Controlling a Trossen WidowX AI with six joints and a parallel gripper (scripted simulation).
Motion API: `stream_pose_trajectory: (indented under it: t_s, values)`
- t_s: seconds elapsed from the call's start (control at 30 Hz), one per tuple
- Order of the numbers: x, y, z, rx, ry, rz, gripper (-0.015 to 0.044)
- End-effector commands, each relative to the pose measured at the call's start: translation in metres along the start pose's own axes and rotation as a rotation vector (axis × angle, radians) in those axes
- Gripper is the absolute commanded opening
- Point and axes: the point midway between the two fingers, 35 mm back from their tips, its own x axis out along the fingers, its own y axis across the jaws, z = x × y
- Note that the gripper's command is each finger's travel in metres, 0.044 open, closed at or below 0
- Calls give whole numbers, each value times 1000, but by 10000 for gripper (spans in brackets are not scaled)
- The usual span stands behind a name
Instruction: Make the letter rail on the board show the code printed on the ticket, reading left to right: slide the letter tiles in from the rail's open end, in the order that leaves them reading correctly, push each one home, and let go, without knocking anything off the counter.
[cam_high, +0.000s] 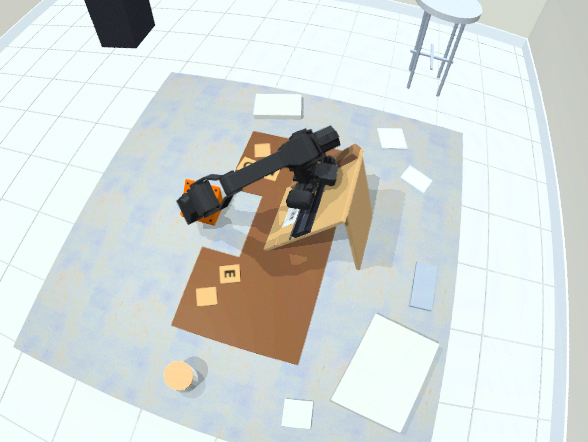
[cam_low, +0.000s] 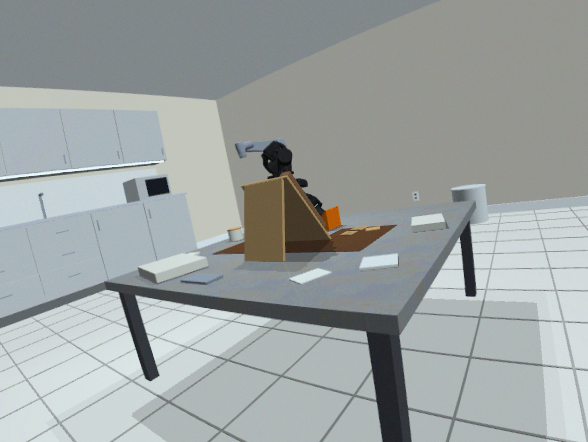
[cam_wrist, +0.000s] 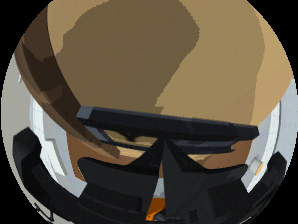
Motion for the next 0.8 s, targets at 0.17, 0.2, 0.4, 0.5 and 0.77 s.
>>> stream_pose_trajectory:
  t_s: [0.17, 0.2, 0.4, 0.5, 0.77]
  values:
    - [0, 4, 0, 7, 1, 2, 0]
    - [0, 4, 0, 7, 1, 2, 0]
    - [-3, 2, -3, 7, 2, 2, 0]
    - [-6, 2, -5, 6, 2, 2, 0]
    - [-15, 2, -13, 6, 3, 2, 0]
